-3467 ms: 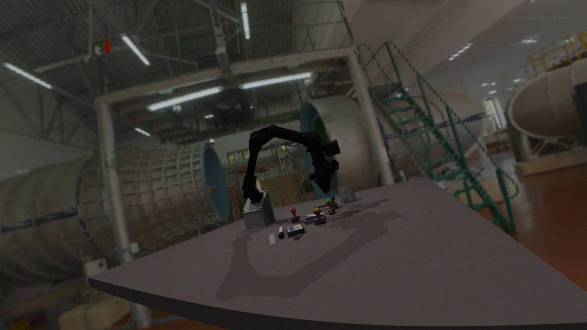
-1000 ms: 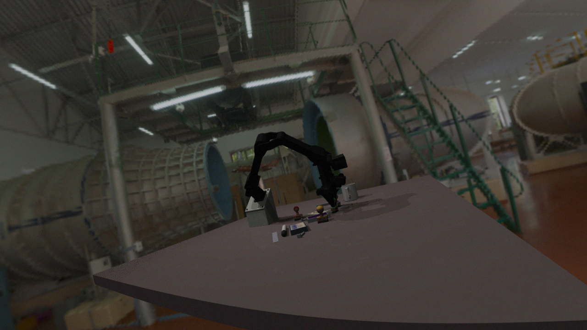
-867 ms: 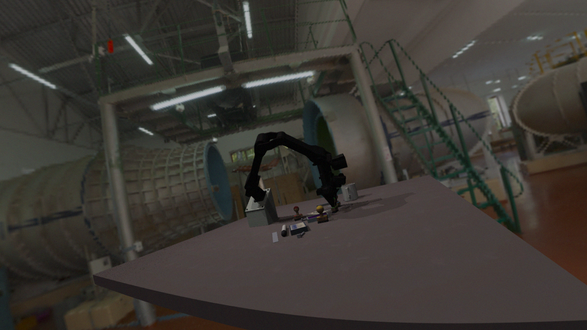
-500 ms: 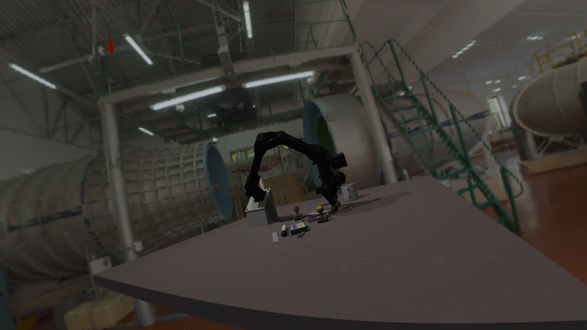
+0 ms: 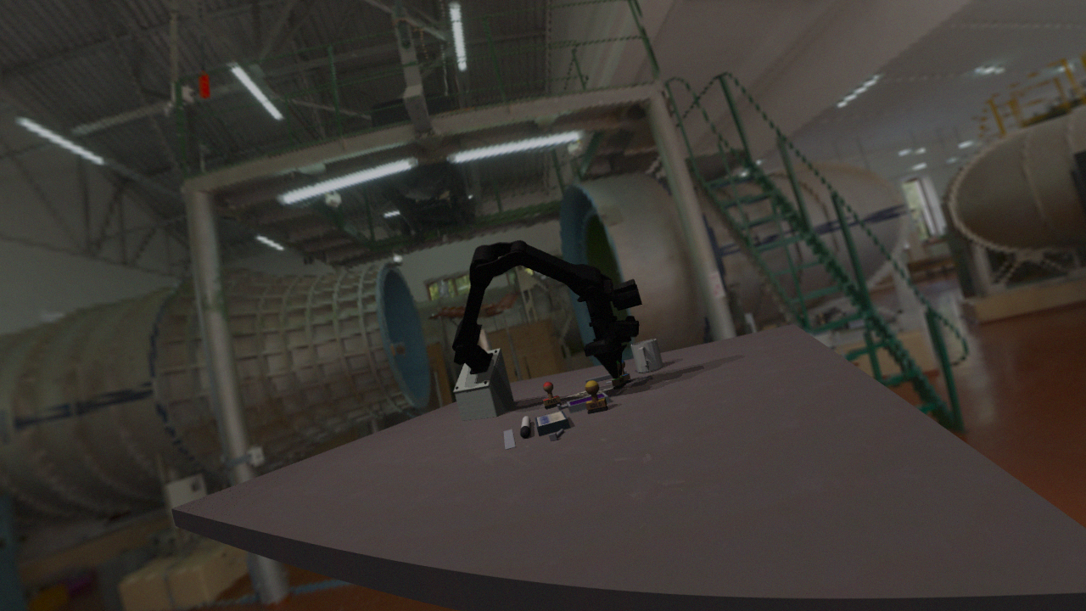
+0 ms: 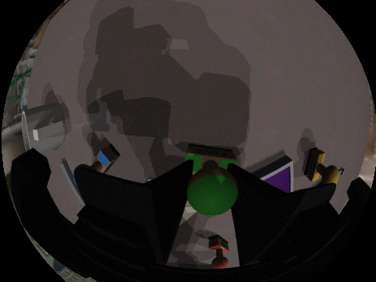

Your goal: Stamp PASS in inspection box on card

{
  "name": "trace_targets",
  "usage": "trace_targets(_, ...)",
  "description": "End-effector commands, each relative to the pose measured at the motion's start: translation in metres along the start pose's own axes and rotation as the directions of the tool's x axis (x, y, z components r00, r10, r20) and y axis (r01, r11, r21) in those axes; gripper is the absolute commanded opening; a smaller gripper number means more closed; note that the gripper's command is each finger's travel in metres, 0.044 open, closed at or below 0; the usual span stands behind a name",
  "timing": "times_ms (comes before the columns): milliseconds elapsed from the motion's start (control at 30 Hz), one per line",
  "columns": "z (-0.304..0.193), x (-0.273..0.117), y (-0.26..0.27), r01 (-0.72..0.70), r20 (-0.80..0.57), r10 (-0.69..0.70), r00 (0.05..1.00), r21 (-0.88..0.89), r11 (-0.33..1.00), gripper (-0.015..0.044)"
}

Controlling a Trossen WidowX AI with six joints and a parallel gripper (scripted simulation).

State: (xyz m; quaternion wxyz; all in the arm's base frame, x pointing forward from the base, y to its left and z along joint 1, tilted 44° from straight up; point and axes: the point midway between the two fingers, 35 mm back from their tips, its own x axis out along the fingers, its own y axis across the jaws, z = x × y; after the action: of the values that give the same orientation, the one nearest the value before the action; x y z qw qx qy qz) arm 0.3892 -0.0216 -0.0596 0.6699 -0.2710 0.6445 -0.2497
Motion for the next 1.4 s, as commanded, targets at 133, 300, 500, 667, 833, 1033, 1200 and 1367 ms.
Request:
trace_targets(133, 0.0, -0.004, 0.0, -0.005, -0.002, 0.005, 1.0, 0.003, 1.0, 0.0)
trace_targets(300, 0.0, -0.007, 0.001, -0.006, -0.002, 0.006, 1.0, 0.003, 1.0, 0.0)
trace_targets(500, 0.0, -0.009, 0.001, -0.006, -0.002, 0.006, 1.0, 0.003, 1.0, 0.0)
trace_targets(667, 0.0, -0.012, 0.001, -0.006, -0.002, 0.007, 1.0, 0.003, 1.0, 0.0)
trace_targets(833, 0.001, -0.014, 0.001, -0.007, -0.002, 0.007, 1.0, 0.003, 1.0, 0.0)
trace_targets(1033, 0.001, -0.017, 0.001, -0.007, -0.002, 0.007, 1.0, 0.003, 1.0, 0.0)
trace_targets(1200, 0.001, -0.02, 0.001, -0.007, -0.002, 0.007, 1.0, 0.003, 1.0, 0.0)
trace_targets(1367, 0.001, -0.022, 0.001, -0.008, -0.002, 0.008, 1.0, 0.003, 1.0, 0.0)
